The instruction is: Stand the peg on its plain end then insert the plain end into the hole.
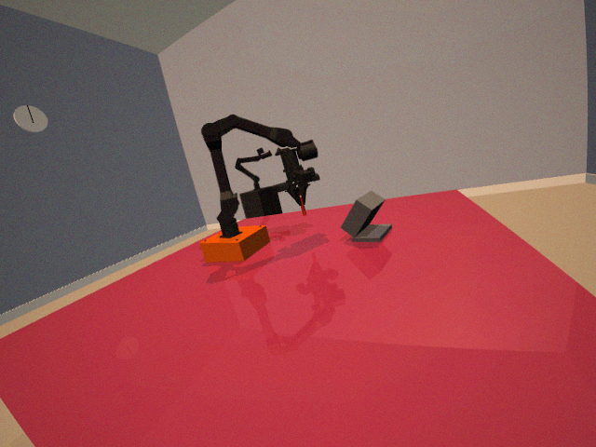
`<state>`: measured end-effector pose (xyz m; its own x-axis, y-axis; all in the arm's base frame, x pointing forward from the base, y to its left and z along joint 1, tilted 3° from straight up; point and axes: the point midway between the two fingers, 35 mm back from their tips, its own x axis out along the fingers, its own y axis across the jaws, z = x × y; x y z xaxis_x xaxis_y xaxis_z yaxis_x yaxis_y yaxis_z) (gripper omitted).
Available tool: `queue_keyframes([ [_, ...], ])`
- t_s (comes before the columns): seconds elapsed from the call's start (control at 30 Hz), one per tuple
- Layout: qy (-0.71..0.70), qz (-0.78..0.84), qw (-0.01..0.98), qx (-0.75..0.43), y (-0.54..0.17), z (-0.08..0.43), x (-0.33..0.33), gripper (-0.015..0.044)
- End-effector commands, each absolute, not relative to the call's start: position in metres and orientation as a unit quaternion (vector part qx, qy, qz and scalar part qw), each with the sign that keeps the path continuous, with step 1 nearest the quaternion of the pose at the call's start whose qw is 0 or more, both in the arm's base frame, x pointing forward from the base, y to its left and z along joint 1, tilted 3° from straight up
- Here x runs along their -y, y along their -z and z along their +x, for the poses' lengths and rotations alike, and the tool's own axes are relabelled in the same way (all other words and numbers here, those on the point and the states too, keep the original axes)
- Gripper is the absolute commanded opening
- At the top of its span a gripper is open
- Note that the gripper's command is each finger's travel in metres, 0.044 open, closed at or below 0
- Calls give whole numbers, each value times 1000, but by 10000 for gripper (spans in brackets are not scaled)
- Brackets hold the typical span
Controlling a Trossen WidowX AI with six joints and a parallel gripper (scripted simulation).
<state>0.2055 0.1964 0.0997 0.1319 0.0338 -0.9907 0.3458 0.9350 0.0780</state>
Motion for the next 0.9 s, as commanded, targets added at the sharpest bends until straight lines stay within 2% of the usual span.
queue_keyframes([
  [0.0,109,153,750,-634,-99,210,-196,0],
  [0.87,117,222,822,-510,-105,248,-199,0],
])
